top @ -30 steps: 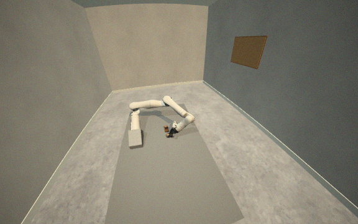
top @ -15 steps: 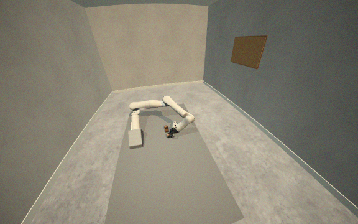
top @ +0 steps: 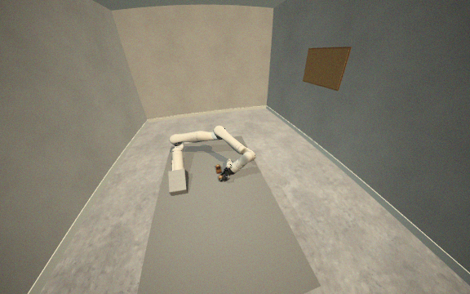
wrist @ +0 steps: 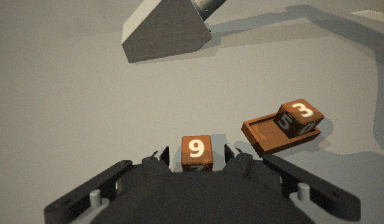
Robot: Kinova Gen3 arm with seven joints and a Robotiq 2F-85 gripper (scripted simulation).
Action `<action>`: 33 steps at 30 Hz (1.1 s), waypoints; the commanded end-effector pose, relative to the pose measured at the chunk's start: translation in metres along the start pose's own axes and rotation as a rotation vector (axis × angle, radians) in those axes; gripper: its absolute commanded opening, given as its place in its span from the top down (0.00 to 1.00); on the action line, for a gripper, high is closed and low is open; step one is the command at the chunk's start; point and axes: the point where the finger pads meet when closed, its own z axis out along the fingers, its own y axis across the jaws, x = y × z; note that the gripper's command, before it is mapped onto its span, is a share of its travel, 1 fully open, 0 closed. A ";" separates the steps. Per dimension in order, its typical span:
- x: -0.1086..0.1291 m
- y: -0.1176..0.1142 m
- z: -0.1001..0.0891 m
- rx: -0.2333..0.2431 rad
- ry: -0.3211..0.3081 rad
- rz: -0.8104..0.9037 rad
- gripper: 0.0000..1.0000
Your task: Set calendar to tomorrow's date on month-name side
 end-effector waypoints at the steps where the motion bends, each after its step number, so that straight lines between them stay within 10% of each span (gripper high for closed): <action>1: 0.000 0.000 -0.001 0.000 -0.002 0.000 0.31; 33: 0.044 0.000 -0.044 0.001 -0.002 0.000 0.31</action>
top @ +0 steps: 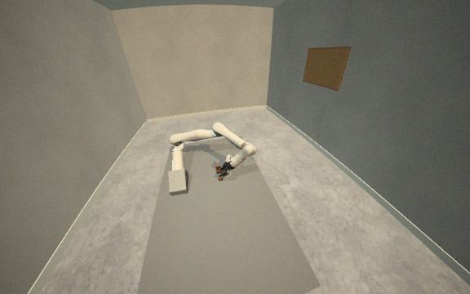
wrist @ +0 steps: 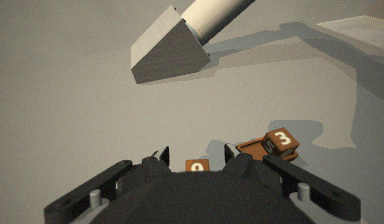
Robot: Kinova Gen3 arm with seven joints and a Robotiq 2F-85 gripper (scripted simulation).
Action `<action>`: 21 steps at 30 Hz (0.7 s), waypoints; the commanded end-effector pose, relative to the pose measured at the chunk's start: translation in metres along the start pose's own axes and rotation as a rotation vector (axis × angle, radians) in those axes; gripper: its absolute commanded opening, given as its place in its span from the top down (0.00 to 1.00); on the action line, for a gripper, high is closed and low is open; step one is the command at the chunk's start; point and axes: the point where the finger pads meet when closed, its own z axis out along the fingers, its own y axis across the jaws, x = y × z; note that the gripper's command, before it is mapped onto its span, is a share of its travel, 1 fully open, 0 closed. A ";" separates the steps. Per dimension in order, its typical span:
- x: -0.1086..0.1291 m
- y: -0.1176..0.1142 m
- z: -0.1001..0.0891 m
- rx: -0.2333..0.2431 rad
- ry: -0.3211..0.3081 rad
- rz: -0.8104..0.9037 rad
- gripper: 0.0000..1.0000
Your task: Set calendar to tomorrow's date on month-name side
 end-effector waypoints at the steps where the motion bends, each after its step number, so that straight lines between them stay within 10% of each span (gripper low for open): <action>1: 0.004 0.000 -0.007 0.001 -0.009 0.000 0.31; 21: 0.008 0.000 -0.010 -0.001 -0.061 -0.004 0.31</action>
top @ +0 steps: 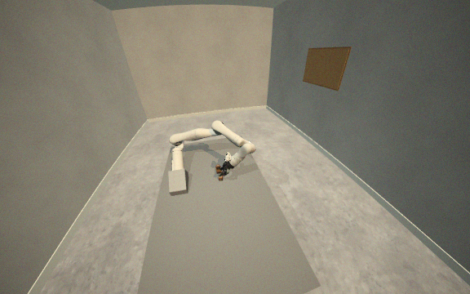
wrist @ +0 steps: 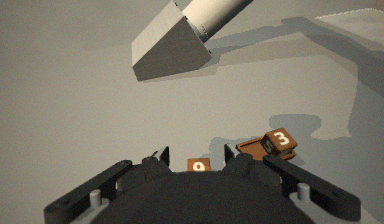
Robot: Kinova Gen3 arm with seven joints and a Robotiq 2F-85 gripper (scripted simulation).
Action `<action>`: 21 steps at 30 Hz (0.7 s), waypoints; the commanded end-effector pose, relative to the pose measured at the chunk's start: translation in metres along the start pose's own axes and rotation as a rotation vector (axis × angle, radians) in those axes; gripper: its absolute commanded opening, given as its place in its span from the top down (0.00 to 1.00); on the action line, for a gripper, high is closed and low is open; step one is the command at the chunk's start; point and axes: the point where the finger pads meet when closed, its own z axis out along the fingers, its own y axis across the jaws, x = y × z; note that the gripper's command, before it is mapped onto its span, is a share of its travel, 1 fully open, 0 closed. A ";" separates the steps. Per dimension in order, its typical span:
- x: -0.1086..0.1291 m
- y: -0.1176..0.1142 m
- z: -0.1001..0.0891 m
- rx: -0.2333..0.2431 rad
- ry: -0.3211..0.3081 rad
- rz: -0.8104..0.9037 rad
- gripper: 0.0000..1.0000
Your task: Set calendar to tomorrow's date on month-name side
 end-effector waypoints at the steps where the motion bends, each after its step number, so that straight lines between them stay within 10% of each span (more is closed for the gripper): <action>1: 0.003 0.002 -0.003 -0.003 -0.031 0.001 0.31; 21: 0.007 0.002 -0.003 0.001 -0.228 0.006 0.31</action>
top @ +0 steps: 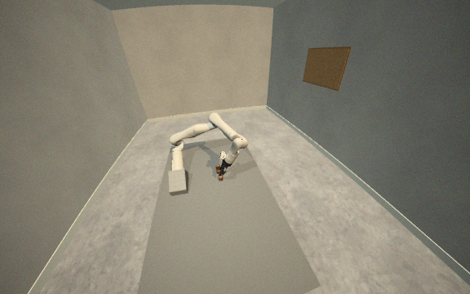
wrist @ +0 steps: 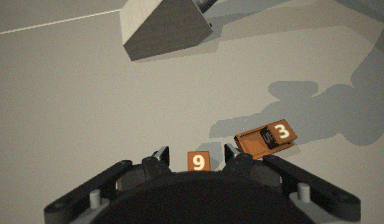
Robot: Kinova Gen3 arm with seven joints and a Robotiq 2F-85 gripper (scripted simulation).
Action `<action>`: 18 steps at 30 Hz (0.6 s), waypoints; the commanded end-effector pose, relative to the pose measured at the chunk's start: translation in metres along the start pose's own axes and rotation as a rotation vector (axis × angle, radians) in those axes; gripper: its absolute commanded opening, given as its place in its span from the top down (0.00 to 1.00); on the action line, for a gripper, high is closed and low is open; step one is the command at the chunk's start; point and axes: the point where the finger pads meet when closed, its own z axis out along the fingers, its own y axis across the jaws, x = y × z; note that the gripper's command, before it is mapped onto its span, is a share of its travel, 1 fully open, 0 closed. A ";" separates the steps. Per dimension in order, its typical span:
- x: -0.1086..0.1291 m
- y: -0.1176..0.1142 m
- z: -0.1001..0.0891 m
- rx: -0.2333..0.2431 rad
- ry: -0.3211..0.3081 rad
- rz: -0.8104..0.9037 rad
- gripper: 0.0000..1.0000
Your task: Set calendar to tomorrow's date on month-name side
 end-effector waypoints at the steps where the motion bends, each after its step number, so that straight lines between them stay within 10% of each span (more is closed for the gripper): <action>1: 0.002 0.002 -0.004 0.002 -0.011 0.000 0.31; 18: 0.002 0.003 -0.004 -0.004 -0.136 -0.007 0.31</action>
